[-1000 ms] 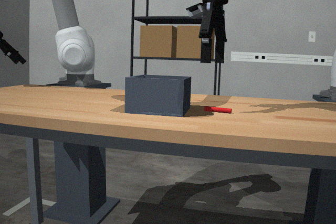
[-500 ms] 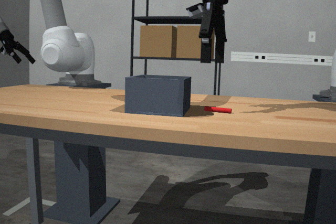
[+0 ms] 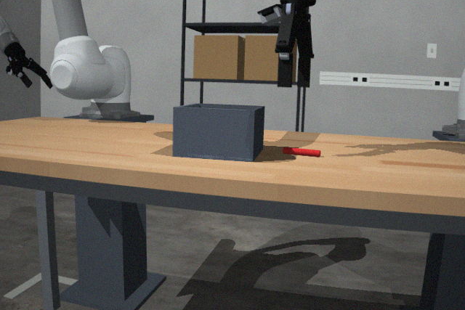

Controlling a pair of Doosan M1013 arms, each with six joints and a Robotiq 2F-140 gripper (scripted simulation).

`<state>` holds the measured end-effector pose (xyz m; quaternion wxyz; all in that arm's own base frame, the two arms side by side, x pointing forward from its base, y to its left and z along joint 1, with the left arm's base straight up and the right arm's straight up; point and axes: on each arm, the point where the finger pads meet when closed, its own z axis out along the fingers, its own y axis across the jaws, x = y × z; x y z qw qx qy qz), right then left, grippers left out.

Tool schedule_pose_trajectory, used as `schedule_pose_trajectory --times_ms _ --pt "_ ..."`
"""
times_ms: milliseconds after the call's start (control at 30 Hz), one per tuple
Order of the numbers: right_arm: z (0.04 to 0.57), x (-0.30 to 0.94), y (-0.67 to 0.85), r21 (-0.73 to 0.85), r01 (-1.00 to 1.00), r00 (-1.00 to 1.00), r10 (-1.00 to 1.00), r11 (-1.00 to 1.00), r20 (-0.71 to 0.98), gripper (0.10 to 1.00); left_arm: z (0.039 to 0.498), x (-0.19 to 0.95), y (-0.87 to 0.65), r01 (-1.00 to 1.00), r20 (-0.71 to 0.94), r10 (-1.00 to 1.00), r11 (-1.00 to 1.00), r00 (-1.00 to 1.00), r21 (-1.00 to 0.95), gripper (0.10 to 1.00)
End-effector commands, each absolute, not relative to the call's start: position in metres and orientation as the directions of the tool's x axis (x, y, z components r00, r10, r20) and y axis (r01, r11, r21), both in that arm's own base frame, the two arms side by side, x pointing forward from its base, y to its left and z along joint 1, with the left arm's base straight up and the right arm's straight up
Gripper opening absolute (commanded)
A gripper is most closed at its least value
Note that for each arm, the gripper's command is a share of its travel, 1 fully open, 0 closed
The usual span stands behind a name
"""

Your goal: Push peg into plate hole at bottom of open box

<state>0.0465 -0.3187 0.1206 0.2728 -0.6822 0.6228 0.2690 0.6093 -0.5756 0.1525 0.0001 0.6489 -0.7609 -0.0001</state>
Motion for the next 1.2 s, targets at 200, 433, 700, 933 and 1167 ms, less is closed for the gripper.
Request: schedule_pose_trajectory --times_ms 200,433,700,933,1167 --pt "0.121 0.0458 -0.3192 -0.038 -0.997 0.078 -0.704 -0.073 -0.706 1.0 0.1536 0.6096 -0.5757 -0.987 0.001 -0.987 0.158 -0.158 -0.001 0.327" --pt "0.121 0.0458 -0.3192 -0.038 -0.997 0.078 -0.704 -0.073 -0.706 1.0 0.1536 0.6096 -0.5757 -0.987 0.001 -0.987 0.158 -0.158 -0.001 0.327" --pt "0.121 0.0458 -0.3192 -0.038 -0.997 0.078 -0.704 -0.073 -0.706 1.0 0.1536 0.6096 -0.5757 -0.987 0.001 -0.987 0.158 -0.158 -0.001 0.327" --pt "0.121 0.0458 -0.3192 -0.038 -0.997 0.078 -0.704 -0.073 -0.706 1.0 0.1526 0.6096 -0.5757 -0.987 0.001 -0.987 0.158 -0.158 -0.001 0.327" --pt "0.121 0.0458 -0.3192 -0.038 -0.997 0.078 -0.704 -0.073 -0.706 1.0 0.1492 0.6096 -0.5757 -0.987 0.001 -0.987 0.158 -0.158 -0.001 0.327"
